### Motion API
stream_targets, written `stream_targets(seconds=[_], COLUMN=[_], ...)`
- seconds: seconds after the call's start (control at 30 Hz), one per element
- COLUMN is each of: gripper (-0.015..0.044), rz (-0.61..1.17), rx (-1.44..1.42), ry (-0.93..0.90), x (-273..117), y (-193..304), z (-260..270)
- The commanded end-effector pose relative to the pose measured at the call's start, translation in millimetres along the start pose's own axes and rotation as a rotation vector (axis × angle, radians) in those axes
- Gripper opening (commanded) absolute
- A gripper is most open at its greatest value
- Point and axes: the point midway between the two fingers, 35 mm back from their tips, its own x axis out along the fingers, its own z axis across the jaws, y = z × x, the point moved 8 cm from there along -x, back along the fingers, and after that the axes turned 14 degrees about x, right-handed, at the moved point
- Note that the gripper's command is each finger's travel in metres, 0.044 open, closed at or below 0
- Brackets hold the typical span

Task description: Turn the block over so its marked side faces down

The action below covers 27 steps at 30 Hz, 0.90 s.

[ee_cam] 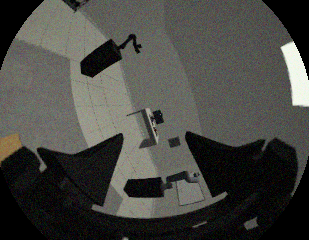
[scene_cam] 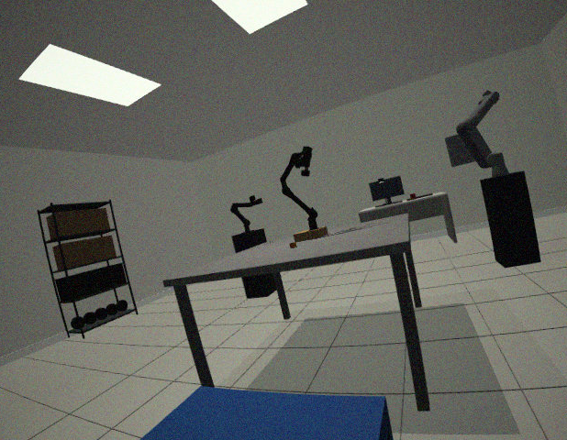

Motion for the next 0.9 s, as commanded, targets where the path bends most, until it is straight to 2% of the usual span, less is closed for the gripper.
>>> stream_targets(seconds=[0.0, 0.13, 0.4, 0.63, 0.87], gripper=[0.0426, 0.044, 0.044, 0.044, 0.044], rz=[0.005, 0.111, 0.495, 0.752, 0.996], rx=[0.004, 0.097, 0.459, 0.77, 1.111], ry=[0.001, 0.036, 0.226, 0.436, 0.72], x=[0, -2, -36, -88, -164], y=[1, 24, 105, 159, 203], z=[0, -9, -30, -31, -11])
